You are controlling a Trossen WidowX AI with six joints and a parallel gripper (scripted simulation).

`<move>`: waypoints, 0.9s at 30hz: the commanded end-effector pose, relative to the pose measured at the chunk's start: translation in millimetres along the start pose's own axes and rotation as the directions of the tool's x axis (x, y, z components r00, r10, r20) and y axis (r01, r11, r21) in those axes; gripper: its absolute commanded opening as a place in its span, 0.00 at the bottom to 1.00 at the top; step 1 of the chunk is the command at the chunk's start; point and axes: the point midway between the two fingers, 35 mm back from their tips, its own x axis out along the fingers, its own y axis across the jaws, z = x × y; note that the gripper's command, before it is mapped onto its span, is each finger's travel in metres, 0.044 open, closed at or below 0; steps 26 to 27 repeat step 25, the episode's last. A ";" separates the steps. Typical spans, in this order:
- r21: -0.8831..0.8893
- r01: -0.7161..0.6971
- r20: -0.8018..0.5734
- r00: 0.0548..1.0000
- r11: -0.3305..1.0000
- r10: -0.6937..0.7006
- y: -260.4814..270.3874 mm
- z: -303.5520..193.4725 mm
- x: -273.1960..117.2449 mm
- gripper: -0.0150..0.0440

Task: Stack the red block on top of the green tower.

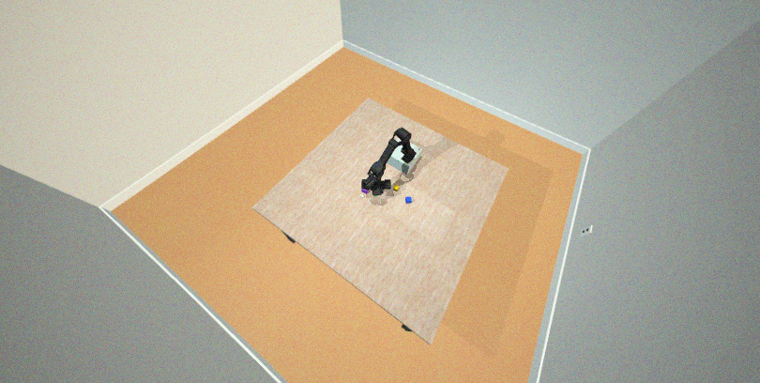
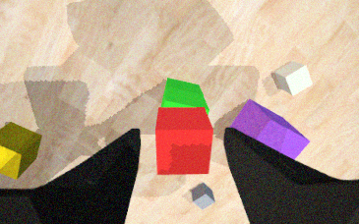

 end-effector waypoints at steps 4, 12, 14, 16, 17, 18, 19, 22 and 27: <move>0.000 0.000 -0.001 1.000 1.000 0.000 0.0 -0.2 0.5 0.92; 0.000 0.000 -0.001 1.000 1.000 0.000 0.0 -0.2 0.5 1.00; 0.000 0.000 -0.001 1.000 1.000 0.000 0.0 -0.2 0.5 1.00; 0.000 0.000 -0.001 1.000 1.000 0.000 0.0 -0.2 0.5 1.00; 0.000 0.000 -0.001 1.000 1.000 0.000 0.0 -0.2 0.5 1.00; 0.000 0.000 -0.001 1.000 1.000 0.000 0.0 -0.2 0.5 1.00; 0.000 0.000 -0.001 1.000 1.000 0.000 0.0 -0.2 0.5 1.00; 0.000 0.000 -0.001 1.000 1.000 0.000 0.0 -0.2 0.5 1.00; 0.000 0.000 -0.001 1.000 1.000 0.000 0.0 -0.2 0.5 1.00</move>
